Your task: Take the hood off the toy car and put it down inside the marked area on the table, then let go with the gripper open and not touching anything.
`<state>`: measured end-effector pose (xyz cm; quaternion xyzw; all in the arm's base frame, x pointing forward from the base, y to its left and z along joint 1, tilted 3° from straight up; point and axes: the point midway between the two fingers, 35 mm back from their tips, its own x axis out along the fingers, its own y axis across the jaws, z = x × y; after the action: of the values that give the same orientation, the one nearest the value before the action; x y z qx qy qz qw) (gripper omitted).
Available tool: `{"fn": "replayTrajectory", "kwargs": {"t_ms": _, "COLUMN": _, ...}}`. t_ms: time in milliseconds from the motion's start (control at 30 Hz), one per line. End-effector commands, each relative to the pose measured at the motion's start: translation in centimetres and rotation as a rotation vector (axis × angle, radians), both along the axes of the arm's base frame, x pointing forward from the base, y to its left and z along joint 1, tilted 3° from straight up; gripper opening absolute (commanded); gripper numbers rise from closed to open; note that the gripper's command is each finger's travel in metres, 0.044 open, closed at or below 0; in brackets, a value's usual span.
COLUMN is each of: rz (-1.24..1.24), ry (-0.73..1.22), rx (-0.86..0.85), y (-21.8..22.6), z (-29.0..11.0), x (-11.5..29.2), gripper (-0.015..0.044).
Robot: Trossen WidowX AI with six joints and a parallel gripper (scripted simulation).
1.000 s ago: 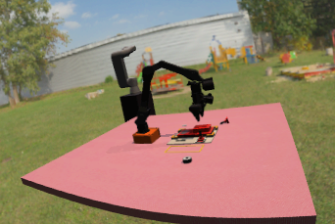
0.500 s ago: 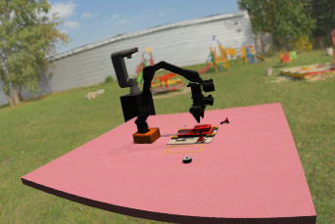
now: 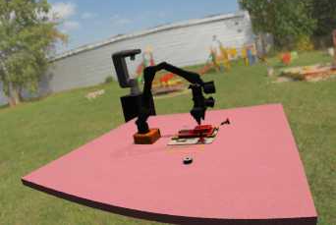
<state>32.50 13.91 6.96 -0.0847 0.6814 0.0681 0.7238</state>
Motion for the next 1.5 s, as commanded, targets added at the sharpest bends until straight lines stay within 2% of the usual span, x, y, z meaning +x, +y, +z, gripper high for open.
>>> {"fn": "replayTrajectory", "kwargs": {"t_ms": 0, "rz": 0.003, "ry": -0.001, "rx": -0.004, "y": 0.0, "z": -0.3, "x": 0.1, "gripper": 0.044}}
{"fn": "replayTrajectory", "kwargs": {"t_ms": 1467, "rz": 0.003, "ry": -0.001, "rx": -0.004, "y": 0.0, "z": -2.6, "x": 0.1, "gripper": 0.044}}
